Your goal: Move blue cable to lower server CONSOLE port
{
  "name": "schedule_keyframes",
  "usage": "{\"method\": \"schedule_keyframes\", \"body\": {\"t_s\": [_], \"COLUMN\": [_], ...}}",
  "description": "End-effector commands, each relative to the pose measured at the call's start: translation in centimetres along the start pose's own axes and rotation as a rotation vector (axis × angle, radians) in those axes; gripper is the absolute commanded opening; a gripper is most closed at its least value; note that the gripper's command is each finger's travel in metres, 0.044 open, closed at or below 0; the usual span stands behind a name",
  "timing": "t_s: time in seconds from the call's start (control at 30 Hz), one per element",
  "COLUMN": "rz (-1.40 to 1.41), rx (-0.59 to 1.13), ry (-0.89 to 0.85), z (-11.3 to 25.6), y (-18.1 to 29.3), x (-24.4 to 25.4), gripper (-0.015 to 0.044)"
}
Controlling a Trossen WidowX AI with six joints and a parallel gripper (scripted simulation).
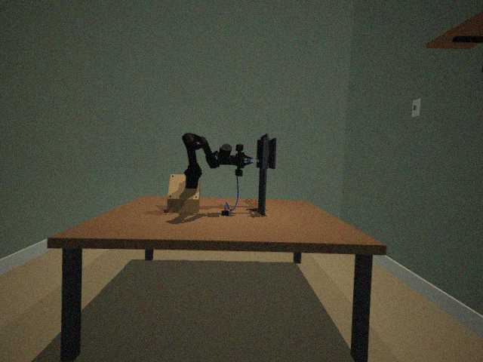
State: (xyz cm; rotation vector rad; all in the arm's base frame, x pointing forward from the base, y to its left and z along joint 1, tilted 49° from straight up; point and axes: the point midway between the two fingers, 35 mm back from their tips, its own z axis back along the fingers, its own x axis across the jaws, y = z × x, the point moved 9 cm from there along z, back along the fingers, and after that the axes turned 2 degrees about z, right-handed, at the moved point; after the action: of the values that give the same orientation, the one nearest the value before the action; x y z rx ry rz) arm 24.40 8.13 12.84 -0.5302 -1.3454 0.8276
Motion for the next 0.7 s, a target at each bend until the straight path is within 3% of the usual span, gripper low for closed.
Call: {"method": "schedule_keyframes", "body": {"t_s": [0.0, 0.67], "rz": [0.005, 0.006], "rx": [0.005, 0.005], "ry": [-0.012, -0.013], "z": [-0.25, -1.21], "y": [-0.18, -0.58], "x": [0.14, 0.21], "gripper": [0.0, 0.0]}}
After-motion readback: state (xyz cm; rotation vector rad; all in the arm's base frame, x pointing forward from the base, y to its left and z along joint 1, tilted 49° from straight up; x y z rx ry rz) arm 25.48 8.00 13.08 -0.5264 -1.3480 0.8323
